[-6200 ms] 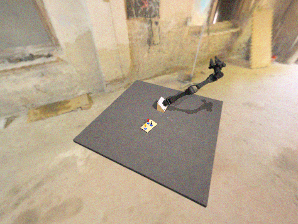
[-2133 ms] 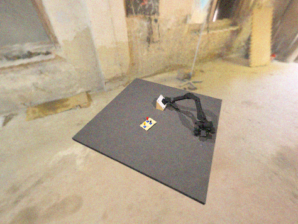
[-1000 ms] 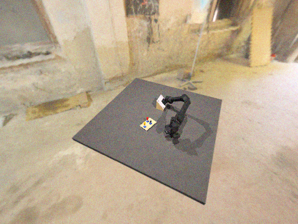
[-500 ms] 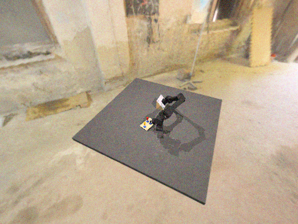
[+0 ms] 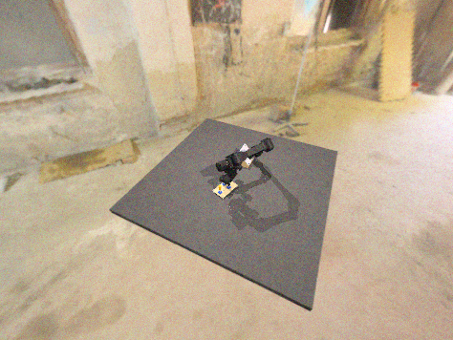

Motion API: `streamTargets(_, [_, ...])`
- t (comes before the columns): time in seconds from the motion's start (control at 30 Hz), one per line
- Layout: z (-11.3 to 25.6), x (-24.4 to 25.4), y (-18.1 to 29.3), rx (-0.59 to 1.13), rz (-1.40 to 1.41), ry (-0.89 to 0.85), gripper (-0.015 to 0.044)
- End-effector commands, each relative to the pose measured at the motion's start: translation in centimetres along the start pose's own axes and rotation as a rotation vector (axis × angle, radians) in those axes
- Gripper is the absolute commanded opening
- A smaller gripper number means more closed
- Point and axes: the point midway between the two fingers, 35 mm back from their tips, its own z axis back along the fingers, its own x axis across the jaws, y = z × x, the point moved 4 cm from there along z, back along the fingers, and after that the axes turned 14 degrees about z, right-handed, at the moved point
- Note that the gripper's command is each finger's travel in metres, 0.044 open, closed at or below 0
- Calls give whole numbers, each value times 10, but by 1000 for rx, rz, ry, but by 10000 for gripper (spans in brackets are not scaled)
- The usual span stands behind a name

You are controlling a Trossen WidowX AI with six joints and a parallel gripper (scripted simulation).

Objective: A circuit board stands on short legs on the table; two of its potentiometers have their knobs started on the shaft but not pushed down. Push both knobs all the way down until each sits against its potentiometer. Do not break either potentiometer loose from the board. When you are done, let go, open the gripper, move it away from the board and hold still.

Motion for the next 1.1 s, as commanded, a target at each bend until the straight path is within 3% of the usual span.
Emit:
streamTargets(0.0, [9,-16,-18,23,-112,17,0])
streamTargets(1.07, [-29,-20,-20,31,-133,20,0])
